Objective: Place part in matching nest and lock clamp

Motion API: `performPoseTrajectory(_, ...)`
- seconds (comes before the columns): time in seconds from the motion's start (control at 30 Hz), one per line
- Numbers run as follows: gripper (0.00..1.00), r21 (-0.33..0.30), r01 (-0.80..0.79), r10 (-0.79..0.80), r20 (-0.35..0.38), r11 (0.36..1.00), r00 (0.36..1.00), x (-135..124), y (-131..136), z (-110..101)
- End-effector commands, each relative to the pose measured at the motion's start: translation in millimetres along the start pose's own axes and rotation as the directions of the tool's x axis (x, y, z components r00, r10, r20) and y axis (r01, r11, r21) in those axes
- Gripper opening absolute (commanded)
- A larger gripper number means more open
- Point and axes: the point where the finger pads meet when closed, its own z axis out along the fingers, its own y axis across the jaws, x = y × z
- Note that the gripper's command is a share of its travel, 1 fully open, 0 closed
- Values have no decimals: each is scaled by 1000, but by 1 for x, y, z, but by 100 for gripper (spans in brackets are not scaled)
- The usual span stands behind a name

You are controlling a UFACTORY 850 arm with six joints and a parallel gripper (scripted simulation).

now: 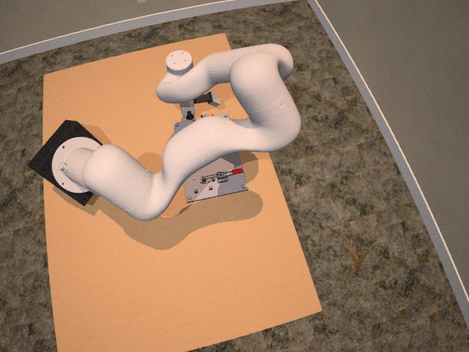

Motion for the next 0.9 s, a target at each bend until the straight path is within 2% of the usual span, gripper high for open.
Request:
performPoseTrajectory(0.0, 0, 0, 0, 0, 0, 1000, 1000, 0, 0, -8)
performPoseTrajectory(0.57, 0, 0, 0, 0, 0, 1000, 1000, 0, 0, -9)
performPoseTrajectory(0.6, 47, 0, 0, 0, 0, 1000, 1000, 0, 0, -9)
performPoseTrajectory(0.73, 47, 0, 0, 0, 0, 1000, 1000, 0, 0, -18)
performPoseTrajectory(0.87, 47, 0, 0, 0, 0, 1000, 1000, 0, 0, -46)
